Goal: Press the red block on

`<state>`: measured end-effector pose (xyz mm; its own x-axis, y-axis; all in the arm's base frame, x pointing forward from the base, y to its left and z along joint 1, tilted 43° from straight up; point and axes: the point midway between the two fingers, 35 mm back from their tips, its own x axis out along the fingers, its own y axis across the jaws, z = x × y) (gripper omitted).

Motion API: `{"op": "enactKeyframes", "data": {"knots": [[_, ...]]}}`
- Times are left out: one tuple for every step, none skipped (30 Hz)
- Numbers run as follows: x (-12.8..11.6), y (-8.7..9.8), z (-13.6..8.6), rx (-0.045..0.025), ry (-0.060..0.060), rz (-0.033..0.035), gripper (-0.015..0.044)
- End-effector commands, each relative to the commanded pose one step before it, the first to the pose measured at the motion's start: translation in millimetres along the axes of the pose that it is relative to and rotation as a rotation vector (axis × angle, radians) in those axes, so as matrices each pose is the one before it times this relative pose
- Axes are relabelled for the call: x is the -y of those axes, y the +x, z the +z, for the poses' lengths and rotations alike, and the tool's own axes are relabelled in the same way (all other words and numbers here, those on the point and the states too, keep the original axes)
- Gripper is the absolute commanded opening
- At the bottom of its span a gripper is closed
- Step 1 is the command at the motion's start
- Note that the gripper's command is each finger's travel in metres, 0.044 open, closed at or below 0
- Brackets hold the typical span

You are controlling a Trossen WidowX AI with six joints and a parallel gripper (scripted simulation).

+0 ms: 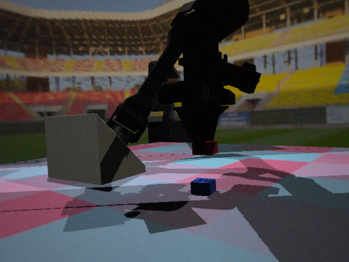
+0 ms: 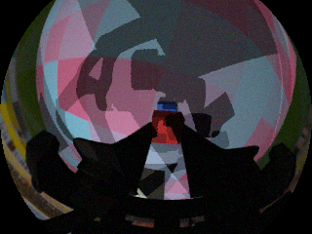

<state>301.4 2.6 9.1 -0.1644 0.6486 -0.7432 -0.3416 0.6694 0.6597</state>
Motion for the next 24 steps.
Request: {"op": "enactKeyframes", "data": {"knots": [[2.58,3.78,-3.68,-0.00709,-0.0244,0.00241,0.0000],[-0.02,0.73,-0.02,0.00001,0.0000,0.00000,0.0000],[-0.05,2.17,-0.07,0.00004,0.0000,0.00002,0.0000],[-0.12,3.61,-0.15,0.00006,0.0000,0.00007,0.0000],[-0.19,4.54,-0.25,0.00007,0.0000,0.00013,0.0000],[-0.24,4.52,-0.31,0.00007,0.0000,0.00019,0.0000],[-0.23,3.57,-0.29,0.00005,0.0000,0.00019,0.0000],[-0.15,2.13,-0.20,0.00003,0.0000,0.00013,0.0000],[-0.05,0.71,-0.07,0.00001,0.0000,0.00005,0.0000],[0.00,0.00,0.00,0.00000,0.0000,0.00000,0.0000],[-0.01,0.24,-0.01,0.00000,0.0000,0.00001,0.0000],[-0.04,0.72,-0.02,0.00001,0.0000,0.00003,0.0000],[-0.08,1.20,-0.04,0.00002,0.0000,0.00005,0.0000],[-0.10,1.54,-0.05,0.00002,0.0000,0.00007,0.0000],[-0.11,1.55,-0.06,0.00002,0.0000,0.00008,0.0000],[-0.12,1.55,-0.07,0.00002,0.0000,0.00009,0.0000],[-0.12,1.54,-0.08,0.00002,0.0000,0.00010,0.0000],[-0.13,1.54,-0.08,0.00002,0.0000,0.00010,0.0000],[-0.13,1.54,-0.09,0.00002,0.0000,0.00011,0.0000],[-0.14,1.52,-0.10,0.00002,0.0000,0.00012,0.0000],[0.25,1.15,0.12,0.00003,0.0000,-0.00008,0.0000],[0.18,0.83,0.08,0.00002,0.0000,-0.00006,0.0000],[0.11,0.50,0.05,0.00001,0.0000,-0.00003,0.0000],[0.04,0.17,0.02,0.00000,0.0000,-0.00001,0.0000]]}}
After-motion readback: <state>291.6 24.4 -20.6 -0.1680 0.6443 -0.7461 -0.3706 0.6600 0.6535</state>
